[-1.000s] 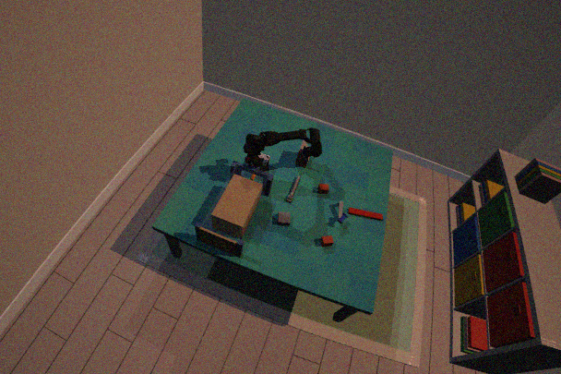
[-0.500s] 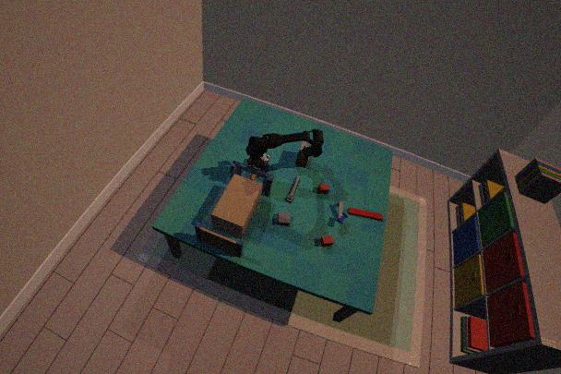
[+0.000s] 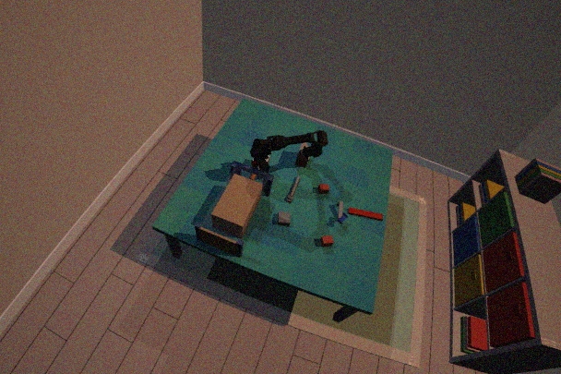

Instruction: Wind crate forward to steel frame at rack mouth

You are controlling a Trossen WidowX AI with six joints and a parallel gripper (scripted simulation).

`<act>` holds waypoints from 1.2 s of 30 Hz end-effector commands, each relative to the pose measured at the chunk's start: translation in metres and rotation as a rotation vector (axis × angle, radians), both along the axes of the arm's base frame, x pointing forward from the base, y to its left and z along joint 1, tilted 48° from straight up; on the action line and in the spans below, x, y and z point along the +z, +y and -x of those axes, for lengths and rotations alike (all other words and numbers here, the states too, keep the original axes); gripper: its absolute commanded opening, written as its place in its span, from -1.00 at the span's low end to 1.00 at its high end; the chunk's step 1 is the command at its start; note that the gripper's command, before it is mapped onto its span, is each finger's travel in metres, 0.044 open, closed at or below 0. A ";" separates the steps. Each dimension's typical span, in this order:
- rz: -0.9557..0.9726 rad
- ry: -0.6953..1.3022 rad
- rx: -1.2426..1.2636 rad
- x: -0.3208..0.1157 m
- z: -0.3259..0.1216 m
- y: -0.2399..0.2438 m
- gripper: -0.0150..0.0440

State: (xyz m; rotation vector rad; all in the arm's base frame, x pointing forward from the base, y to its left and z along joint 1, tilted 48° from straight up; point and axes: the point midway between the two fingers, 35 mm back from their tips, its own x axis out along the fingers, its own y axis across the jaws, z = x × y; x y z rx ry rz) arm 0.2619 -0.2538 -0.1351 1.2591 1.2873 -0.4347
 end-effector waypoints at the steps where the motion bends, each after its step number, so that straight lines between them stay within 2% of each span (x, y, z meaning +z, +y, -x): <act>1: -0.028 0.005 -0.003 0.006 0.001 0.012 -0.49; 36: -0.032 0.007 -0.003 0.041 0.018 0.049 -0.49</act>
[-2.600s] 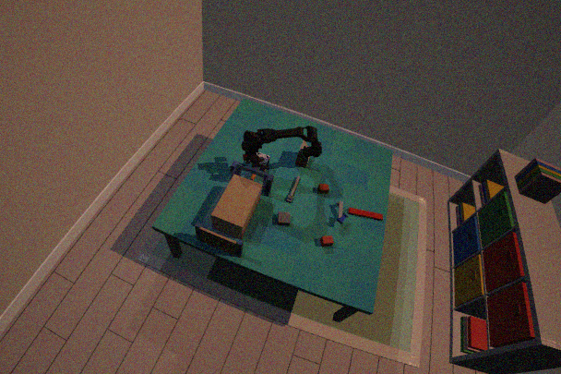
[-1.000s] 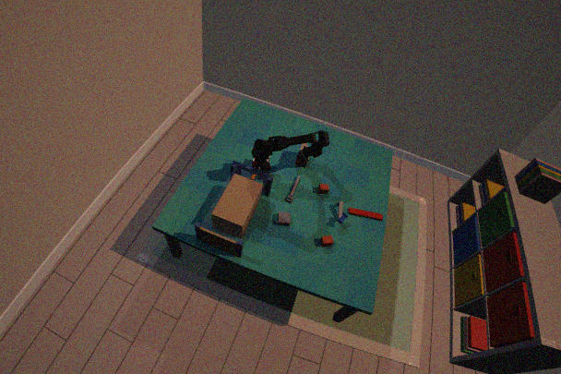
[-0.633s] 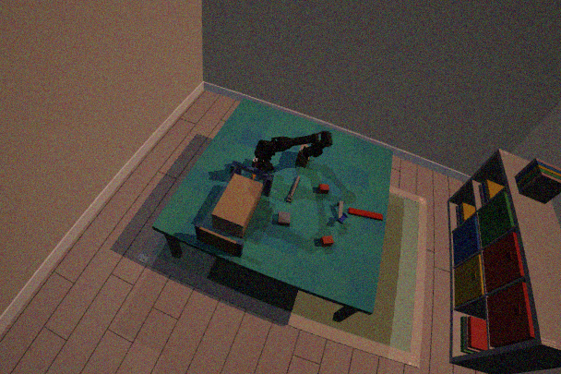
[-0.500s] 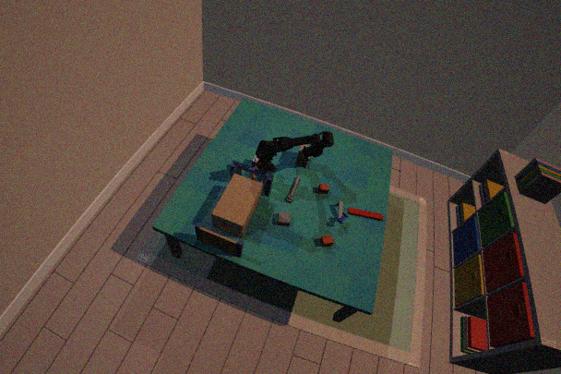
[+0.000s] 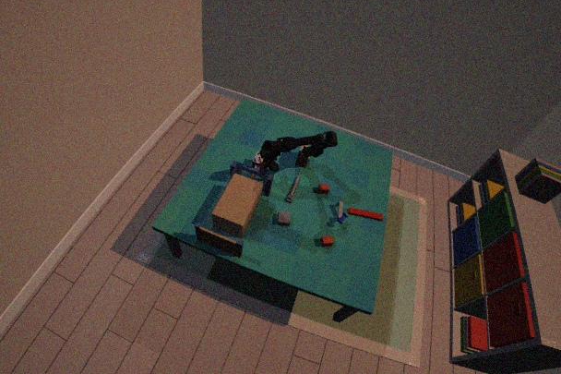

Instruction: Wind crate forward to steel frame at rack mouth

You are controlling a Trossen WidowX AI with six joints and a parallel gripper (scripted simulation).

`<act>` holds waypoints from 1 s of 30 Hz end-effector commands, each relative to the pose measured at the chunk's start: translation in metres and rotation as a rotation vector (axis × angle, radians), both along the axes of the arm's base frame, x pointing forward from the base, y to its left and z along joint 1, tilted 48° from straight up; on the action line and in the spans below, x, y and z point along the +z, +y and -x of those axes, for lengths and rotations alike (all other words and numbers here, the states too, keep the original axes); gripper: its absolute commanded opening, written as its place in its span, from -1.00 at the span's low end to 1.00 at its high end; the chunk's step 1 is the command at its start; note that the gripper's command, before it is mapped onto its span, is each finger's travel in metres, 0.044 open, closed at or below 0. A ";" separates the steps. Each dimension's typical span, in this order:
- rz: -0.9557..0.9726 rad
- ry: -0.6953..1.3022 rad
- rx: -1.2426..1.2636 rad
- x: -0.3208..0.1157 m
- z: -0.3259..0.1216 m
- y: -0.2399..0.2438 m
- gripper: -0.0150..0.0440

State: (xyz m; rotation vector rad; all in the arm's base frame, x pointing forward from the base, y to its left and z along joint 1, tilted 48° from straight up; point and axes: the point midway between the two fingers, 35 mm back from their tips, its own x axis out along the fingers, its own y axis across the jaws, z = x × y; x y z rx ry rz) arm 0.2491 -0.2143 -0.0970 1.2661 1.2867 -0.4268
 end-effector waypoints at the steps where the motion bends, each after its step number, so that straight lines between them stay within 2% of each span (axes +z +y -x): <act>1: -0.024 0.011 -0.003 0.004 0.007 0.010 -0.49; 30: -0.026 0.014 -0.003 0.023 0.041 0.033 -0.49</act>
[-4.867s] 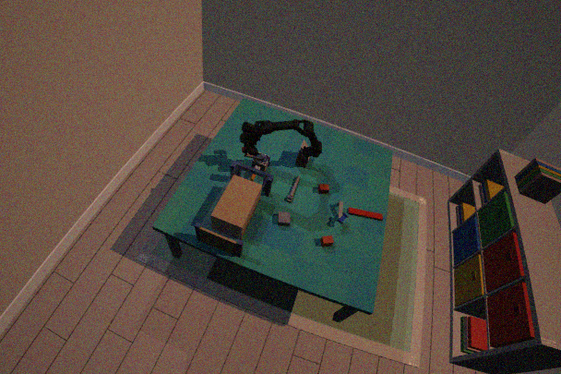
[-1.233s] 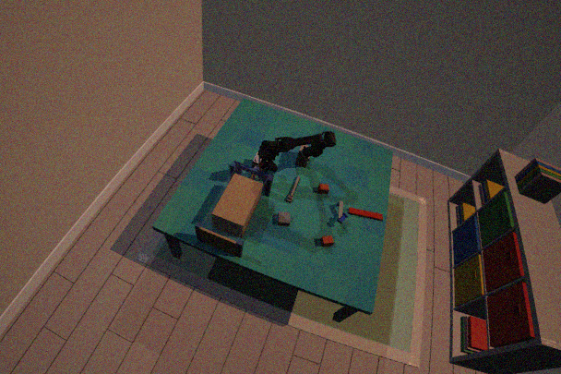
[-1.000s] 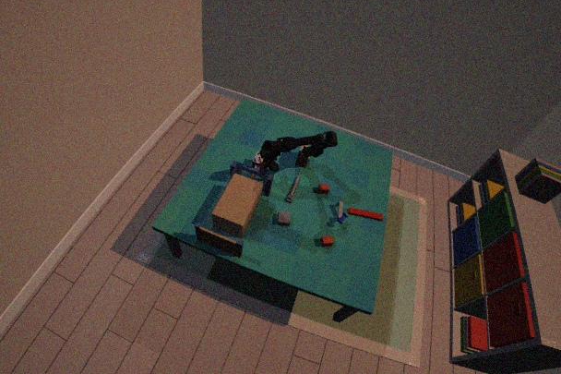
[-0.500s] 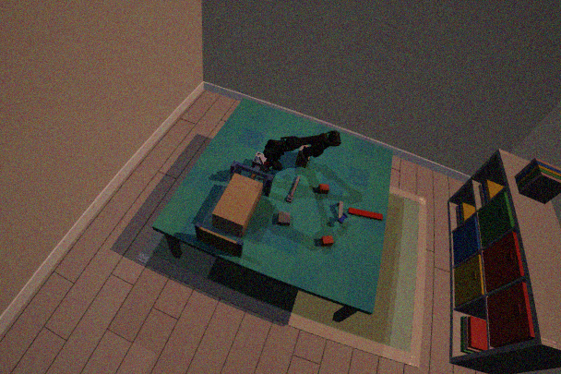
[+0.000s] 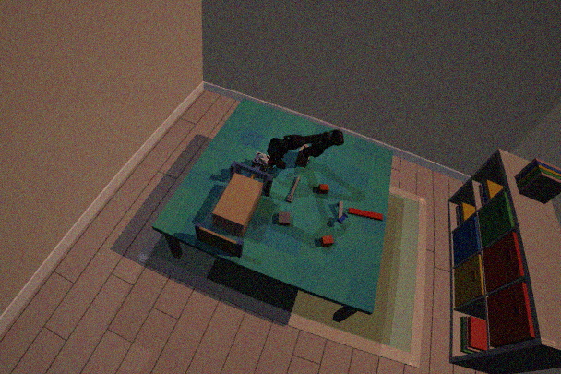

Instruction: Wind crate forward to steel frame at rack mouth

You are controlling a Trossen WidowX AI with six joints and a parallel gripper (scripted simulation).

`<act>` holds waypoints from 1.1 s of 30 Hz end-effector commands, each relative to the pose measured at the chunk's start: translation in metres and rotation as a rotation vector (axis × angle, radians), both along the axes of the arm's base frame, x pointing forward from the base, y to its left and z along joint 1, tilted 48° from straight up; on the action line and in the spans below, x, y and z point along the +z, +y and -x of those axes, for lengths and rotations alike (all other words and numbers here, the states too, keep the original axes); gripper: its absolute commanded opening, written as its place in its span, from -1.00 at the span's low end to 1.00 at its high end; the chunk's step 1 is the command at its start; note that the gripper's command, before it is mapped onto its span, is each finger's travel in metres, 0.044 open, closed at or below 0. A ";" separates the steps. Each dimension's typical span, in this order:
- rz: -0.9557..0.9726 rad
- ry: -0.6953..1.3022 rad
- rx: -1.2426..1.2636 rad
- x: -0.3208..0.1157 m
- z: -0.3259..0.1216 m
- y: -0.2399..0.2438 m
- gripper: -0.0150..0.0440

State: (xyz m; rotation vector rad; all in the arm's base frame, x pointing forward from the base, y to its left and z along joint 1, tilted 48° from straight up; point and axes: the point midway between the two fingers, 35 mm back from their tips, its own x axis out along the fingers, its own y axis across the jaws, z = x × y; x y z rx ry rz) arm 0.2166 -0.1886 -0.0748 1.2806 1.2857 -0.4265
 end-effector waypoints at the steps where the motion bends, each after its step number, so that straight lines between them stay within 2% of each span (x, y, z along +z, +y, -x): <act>1: -0.015 0.014 0.005 0.002 0.010 0.008 -0.49; 33: -0.015 0.018 0.005 0.007 0.060 0.018 -0.49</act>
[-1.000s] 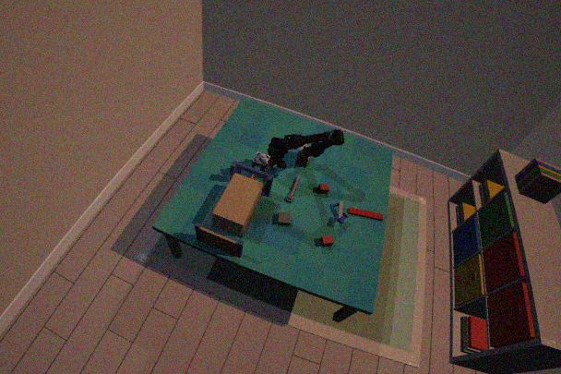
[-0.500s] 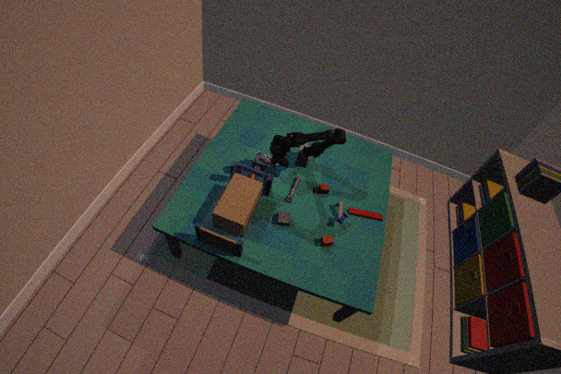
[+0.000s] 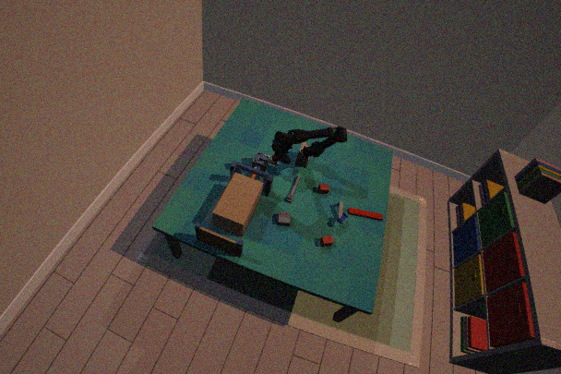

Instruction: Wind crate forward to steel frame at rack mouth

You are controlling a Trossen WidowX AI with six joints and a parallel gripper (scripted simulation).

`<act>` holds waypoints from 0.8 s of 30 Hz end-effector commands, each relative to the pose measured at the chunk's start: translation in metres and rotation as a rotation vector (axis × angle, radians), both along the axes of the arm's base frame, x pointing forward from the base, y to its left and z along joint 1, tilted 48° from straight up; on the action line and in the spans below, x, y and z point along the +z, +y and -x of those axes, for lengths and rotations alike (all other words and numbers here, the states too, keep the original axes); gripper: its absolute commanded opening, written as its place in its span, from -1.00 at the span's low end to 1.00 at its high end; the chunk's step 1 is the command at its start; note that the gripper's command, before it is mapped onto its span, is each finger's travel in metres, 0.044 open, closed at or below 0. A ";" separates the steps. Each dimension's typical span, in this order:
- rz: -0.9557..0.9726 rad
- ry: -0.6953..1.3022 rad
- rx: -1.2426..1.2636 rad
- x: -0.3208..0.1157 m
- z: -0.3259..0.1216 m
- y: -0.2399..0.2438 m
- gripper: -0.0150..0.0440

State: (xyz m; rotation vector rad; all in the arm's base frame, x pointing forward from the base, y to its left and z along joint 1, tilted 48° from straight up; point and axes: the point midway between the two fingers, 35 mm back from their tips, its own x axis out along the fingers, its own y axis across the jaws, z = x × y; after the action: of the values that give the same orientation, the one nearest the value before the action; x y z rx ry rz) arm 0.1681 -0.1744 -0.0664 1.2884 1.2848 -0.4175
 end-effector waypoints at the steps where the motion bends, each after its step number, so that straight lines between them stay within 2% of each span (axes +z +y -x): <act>1: -0.006 0.023 0.005 -0.002 0.012 0.004 -0.49; 24: -0.005 0.026 0.005 -0.010 0.049 0.000 -0.49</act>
State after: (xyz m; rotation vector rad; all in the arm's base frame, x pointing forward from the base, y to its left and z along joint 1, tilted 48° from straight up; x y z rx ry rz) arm 0.1312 -0.1751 -0.0717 1.2960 1.2822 -0.4139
